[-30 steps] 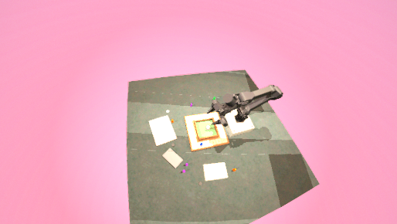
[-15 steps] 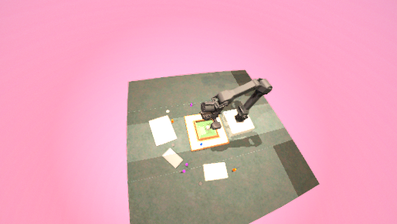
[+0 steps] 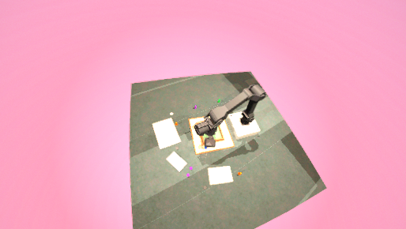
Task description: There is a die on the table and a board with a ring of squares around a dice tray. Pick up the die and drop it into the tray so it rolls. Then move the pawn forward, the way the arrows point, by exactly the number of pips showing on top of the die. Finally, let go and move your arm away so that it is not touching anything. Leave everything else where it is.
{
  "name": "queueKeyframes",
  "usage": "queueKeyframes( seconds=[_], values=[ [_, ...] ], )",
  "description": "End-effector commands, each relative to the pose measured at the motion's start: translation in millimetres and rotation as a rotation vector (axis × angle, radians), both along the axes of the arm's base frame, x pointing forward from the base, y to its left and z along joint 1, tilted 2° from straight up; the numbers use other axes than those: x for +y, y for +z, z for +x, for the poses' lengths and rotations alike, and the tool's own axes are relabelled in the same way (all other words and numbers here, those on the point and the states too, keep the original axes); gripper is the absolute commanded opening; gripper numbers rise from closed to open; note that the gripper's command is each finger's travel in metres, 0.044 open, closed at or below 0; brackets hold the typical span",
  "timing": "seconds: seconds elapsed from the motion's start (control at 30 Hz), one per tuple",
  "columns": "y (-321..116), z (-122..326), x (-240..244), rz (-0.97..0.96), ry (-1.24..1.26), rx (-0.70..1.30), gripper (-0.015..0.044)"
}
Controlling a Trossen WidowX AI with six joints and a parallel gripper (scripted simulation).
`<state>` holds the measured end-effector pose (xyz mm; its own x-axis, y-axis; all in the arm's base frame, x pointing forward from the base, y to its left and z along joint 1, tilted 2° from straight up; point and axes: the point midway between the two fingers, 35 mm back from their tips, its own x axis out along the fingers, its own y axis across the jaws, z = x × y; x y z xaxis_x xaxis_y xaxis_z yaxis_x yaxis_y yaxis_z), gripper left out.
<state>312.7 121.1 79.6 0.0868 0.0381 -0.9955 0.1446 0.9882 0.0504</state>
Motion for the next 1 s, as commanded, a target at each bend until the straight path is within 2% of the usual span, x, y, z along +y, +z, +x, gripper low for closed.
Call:
queueKeyframes(
  seconds=[0.0, 0.33, 0.97],
  values=[
    [-14.1, 10.7, 40.3, -0.005, -0.119, 0.031, 0.02],
    [-16.3, 9.9, 41.2, -0.006, -0.126, 0.033, 0.02],
    [-49.1, 12.4, 41.9, -0.006, -0.126, 0.033, 0.02]
  ],
)
